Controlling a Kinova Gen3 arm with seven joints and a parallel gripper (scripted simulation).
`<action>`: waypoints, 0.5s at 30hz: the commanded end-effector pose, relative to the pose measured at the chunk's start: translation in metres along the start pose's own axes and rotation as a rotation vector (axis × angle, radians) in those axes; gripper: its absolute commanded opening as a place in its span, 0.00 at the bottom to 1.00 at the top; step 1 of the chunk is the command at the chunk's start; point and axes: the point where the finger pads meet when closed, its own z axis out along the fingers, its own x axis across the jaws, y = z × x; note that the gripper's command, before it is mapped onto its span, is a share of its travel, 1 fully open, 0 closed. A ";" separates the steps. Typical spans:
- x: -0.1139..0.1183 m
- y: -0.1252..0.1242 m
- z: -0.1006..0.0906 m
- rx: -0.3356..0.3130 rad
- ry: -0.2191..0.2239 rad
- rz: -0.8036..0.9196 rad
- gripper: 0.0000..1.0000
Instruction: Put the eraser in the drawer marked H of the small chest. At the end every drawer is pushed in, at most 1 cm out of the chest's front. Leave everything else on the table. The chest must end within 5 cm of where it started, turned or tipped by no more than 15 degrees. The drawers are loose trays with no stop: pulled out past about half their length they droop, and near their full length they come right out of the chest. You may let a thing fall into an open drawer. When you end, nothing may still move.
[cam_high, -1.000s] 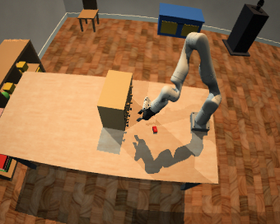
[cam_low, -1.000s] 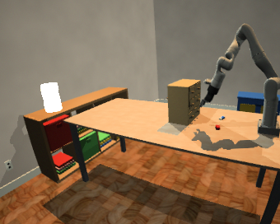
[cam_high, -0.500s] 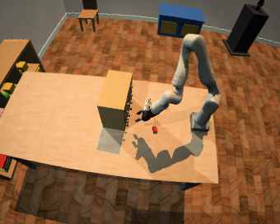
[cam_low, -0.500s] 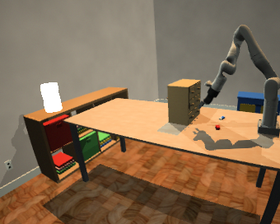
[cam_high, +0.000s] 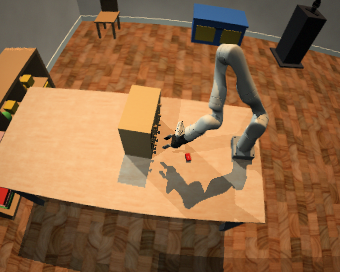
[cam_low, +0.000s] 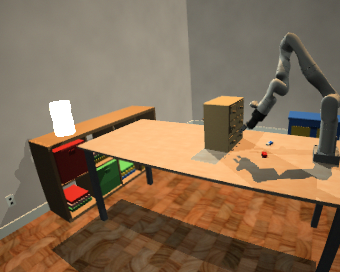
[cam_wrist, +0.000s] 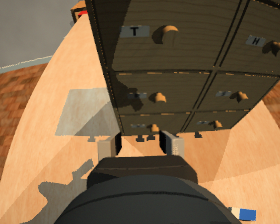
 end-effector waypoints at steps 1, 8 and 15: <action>-0.003 0.007 0.004 0.000 -0.005 -0.008 1.00; -0.004 0.007 0.009 0.027 -0.007 -0.008 1.00; -0.004 0.007 0.015 0.061 -0.006 -0.008 1.00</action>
